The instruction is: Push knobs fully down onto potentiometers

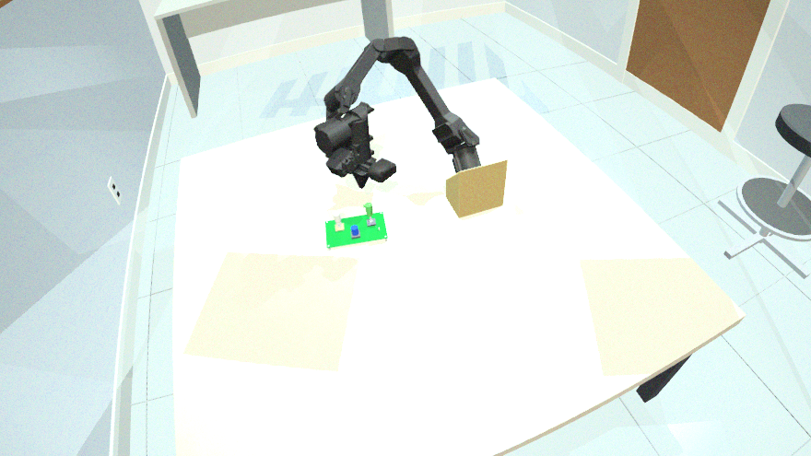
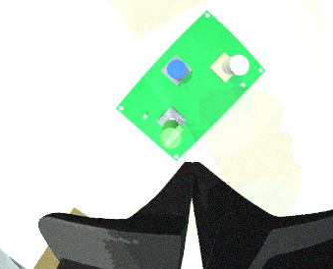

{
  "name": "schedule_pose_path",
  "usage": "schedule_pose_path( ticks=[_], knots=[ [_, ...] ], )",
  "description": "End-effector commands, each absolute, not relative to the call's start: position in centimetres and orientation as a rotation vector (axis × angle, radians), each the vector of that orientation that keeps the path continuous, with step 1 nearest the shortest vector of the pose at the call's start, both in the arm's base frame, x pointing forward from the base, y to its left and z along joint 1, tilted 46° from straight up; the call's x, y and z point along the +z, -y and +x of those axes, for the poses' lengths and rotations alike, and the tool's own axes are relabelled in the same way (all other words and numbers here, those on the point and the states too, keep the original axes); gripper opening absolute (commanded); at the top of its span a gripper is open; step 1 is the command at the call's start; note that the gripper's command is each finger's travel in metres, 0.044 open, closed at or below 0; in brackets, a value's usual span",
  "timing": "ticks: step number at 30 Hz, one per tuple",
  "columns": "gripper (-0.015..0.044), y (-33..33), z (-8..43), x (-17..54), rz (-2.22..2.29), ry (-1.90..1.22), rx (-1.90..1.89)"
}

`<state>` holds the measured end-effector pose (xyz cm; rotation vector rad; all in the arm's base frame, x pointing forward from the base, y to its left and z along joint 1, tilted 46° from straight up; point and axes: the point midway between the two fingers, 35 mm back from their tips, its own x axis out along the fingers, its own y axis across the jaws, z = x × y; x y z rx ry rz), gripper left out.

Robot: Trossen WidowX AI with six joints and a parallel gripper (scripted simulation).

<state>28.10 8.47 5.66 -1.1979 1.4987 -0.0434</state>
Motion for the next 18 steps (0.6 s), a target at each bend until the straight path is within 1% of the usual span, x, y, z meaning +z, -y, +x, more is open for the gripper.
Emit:
schedule_pose_path(
  ticks=[1, 18],
  knots=[
    [0.0000, -8.5, 27.6, 4.4, -1.131, -1.544, -0.128],
    [0.0000, -6.9, 27.9, 2.7, -1.127, -1.545, -0.133]
  ],
)
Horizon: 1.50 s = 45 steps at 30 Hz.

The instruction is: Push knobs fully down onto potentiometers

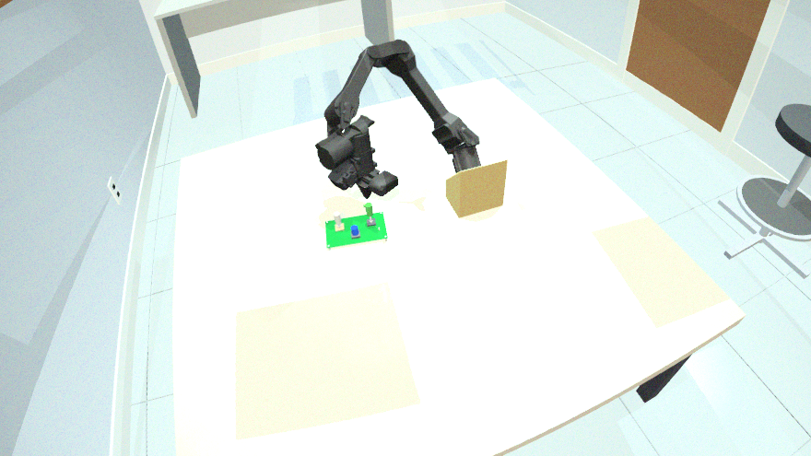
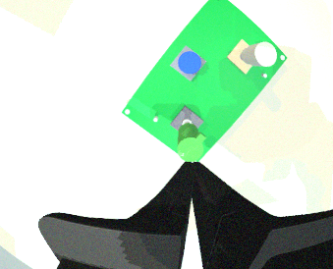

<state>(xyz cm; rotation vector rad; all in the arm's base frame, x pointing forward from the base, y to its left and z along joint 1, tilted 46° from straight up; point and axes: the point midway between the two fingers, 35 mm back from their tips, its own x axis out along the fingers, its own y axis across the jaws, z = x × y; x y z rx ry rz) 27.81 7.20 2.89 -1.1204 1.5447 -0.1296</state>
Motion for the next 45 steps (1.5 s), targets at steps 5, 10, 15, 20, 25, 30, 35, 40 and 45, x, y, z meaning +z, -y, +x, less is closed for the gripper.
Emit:
schedule_pose_path(
  ticks=[5, 10, 15, 20, 25, 30, 35, 40, 45],
  knots=[
    [0.0000, -6.3, 28.0, 2.1, -1.127, -1.545, -0.134],
    [0.0000, -5.7, 28.1, 1.6, -1.128, -1.545, -0.134],
    [0.0000, -5.7, 28.1, 1.5, -1.128, -1.545, -0.134],
    [0.0000, -5.7, 28.1, 1.5, -1.128, -1.545, -0.134],
    [0.0000, -5.6, 28.1, 1.5, -1.128, -1.545, -0.134],
    [0.0000, -5.5, 28.1, 1.4, -1.128, -1.545, -0.134],
    [0.0000, -5.4, 28.1, 1.3, -1.128, -1.545, -0.134],
    [0.0000, -5.3, 28.1, 1.2, -1.128, -1.545, -0.134],
    [0.0000, -5.2, 28.1, 1.1, -1.128, -1.545, -0.134]
  ],
)
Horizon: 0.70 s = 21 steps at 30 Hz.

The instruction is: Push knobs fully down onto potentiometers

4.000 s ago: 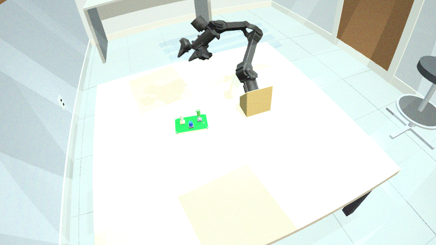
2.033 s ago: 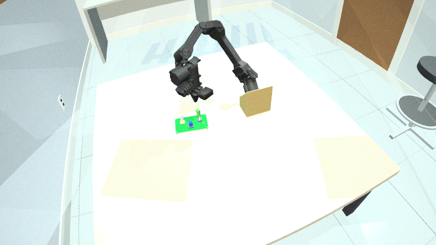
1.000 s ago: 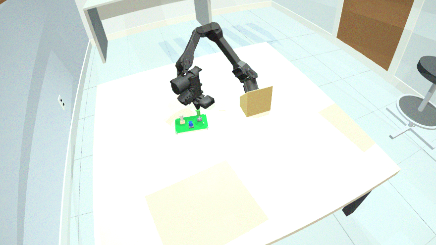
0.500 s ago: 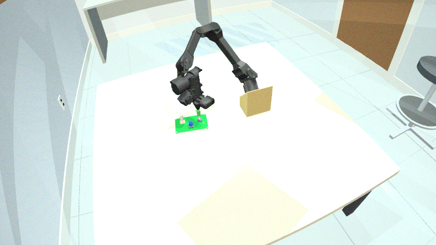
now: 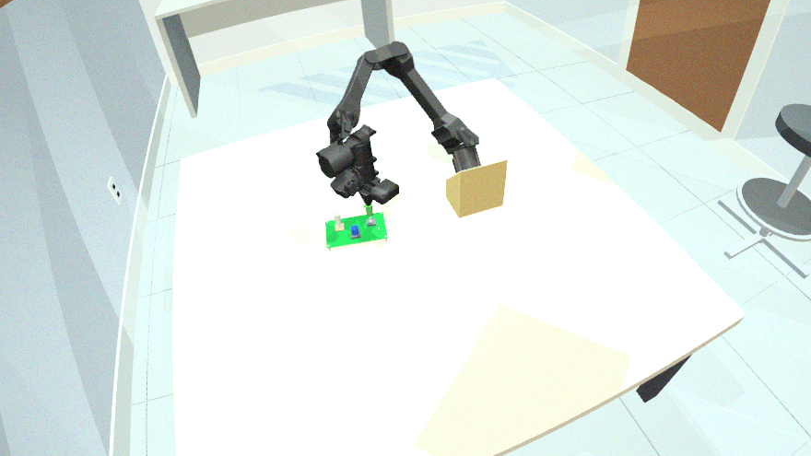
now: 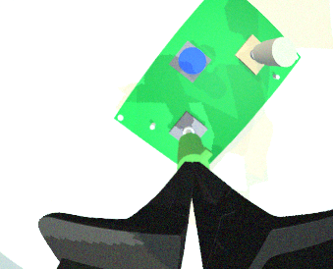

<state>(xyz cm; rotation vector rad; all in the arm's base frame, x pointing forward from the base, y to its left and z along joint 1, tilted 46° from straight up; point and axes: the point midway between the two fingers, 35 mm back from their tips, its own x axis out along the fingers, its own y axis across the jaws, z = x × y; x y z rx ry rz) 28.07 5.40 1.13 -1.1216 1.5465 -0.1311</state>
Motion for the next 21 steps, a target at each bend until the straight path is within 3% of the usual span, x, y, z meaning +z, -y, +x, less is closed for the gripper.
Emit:
schedule_pose_path(
  ticks=[1, 21],
  knots=[
    [0.0000, -5.25, 28.14, 1.09, -1.128, -1.545, -0.134],
    [0.0000, -5.04, 28.18, 0.88, -1.128, -1.545, -0.134]
  ],
)
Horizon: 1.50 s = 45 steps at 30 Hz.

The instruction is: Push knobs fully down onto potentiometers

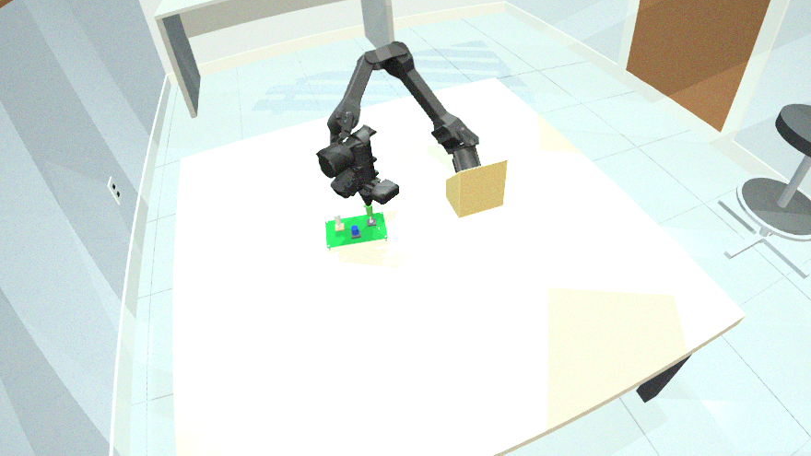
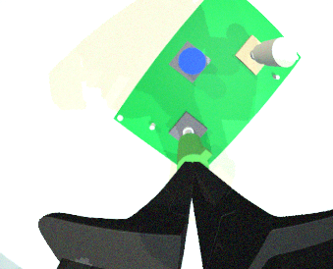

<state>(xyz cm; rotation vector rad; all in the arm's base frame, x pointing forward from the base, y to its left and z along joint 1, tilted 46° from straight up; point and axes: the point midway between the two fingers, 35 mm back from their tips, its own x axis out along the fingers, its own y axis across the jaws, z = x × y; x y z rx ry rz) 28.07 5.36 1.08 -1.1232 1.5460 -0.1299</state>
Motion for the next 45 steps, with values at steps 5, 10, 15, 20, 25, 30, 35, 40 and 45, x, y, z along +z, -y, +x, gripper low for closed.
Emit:
schedule_pose_path(
  ticks=[5, 10, 15, 20, 25, 30, 35, 40, 45],
  knots=[
    [0.0000, -4.8, 28.2, 0.6, -1.128, -1.545, -0.135],
    [0.0000, -4.8, 28.2, 0.6, -1.128, -1.545, -0.135],
    [0.0000, -4.5, 28.3, 0.3, -1.128, -1.545, -0.135],
    [0.0000, -4.2, 28.3, 0.1, -1.128, -1.545, -0.135],
    [0.0000, -4.2, 28.3, 0.1, -1.128, -1.545, -0.135],
    [0.0000, -3.9, 28.4, -0.2, -1.128, -1.545, -0.135],
    [0.0000, -3.7, 28.4, -0.5, -1.128, -1.545, -0.135],
    [0.0000, -3.7, 28.4, -0.5, -1.128, -1.545, -0.135],
    [0.0000, -3.4, 28.5, -0.8, -1.128, -1.545, -0.135]
  ],
)
